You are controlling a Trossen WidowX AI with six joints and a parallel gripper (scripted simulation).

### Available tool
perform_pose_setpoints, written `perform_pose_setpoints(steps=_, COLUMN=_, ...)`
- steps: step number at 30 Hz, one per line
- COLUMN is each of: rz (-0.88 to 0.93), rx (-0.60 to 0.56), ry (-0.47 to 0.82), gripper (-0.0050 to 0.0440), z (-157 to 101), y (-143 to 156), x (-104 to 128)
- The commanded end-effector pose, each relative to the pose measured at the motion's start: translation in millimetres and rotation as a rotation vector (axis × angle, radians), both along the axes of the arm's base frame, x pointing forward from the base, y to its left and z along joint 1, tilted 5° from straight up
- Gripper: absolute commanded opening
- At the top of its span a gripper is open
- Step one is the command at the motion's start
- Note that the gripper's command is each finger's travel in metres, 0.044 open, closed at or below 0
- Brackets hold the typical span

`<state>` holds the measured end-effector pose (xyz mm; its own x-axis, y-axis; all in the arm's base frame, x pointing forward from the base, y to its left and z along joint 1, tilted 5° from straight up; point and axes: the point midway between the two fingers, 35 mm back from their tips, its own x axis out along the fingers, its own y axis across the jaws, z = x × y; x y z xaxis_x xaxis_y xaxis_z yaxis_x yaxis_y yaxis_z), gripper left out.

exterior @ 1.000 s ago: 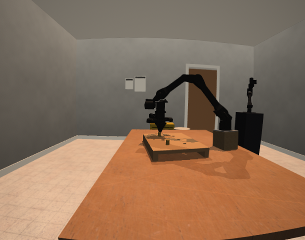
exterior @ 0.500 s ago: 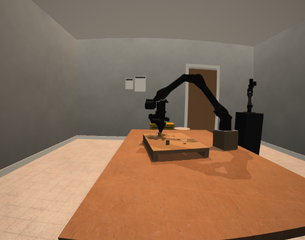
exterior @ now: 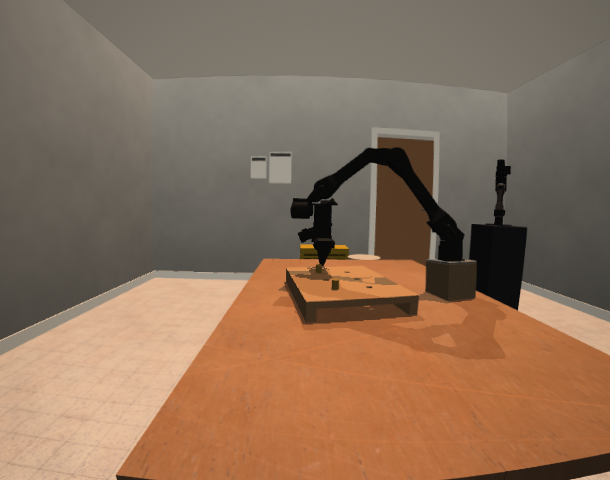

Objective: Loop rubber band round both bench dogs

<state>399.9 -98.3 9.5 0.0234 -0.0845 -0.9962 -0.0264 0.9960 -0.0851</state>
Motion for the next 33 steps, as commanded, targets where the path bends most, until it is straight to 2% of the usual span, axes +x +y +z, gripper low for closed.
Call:
perform_pose_setpoints(steps=1, rz=0.140, rx=-0.014, ry=-0.027, gripper=-0.0050, z=14, y=-2, x=2)
perform_pose_setpoints(steps=8, rz=0.380, rx=-0.023, ry=-0.003, gripper=-0.0050, z=14, y=-2, x=0)
perform_pose_setpoints(steps=14, rz=0.469, rx=-0.027, ry=0.004, gripper=-0.0050, z=14, y=1, x=-1)
perform_pose_setpoints(steps=29, rz=0.992, rx=-0.048, ry=0.053, gripper=-0.0050, z=12, y=14, x=-10)
perform_pose_setpoints(steps=33, rz=1.060, rx=-0.051, ry=0.059, gripper=-0.0050, z=12, y=14, x=-12)
